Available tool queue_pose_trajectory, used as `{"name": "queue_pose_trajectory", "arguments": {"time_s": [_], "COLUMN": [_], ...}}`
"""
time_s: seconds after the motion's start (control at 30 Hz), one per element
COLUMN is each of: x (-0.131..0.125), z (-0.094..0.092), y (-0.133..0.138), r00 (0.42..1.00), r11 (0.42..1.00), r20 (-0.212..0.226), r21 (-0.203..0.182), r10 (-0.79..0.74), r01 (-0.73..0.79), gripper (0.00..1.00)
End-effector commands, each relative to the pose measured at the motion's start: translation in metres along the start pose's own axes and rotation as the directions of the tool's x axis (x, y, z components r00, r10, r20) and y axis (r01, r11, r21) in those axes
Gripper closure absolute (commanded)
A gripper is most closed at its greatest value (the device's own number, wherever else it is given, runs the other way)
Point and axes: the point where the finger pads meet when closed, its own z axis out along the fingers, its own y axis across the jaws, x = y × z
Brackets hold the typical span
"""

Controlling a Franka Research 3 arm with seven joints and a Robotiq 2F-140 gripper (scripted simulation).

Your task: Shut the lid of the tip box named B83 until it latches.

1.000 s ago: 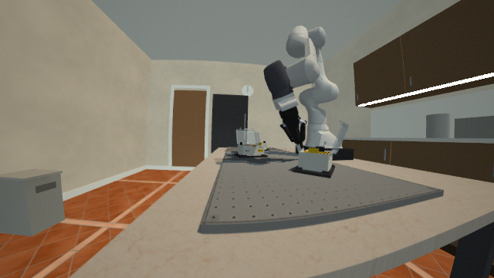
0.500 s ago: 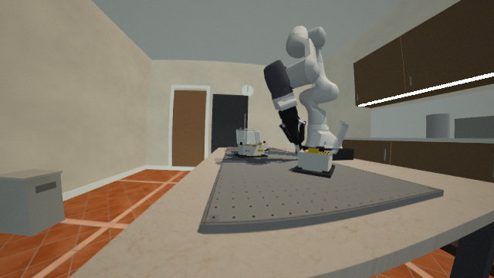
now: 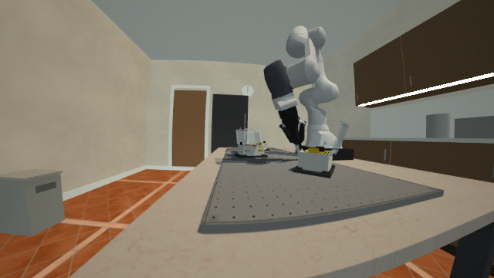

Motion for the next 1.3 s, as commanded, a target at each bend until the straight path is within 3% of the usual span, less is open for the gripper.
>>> {"name": "queue_pose_trajectory", "arguments": {"time_s": [0.0, 1.07, 1.27], "x": [0.001, 0.001, -0.009], "z": [0.000, 0.000, -0.017], "y": [0.000, 0.000, 0.000], "r00": [1.000, 1.000, 1.000], "r11": [1.000, 1.000, 1.000], "r20": [-0.002, -0.002, -0.002], "r21": [-0.002, -0.002, -0.002], "r10": [0.003, 0.003, 0.003], "r01": [-0.003, -0.003, -0.003], "gripper": [1.00, 1.00, 1.00]}}
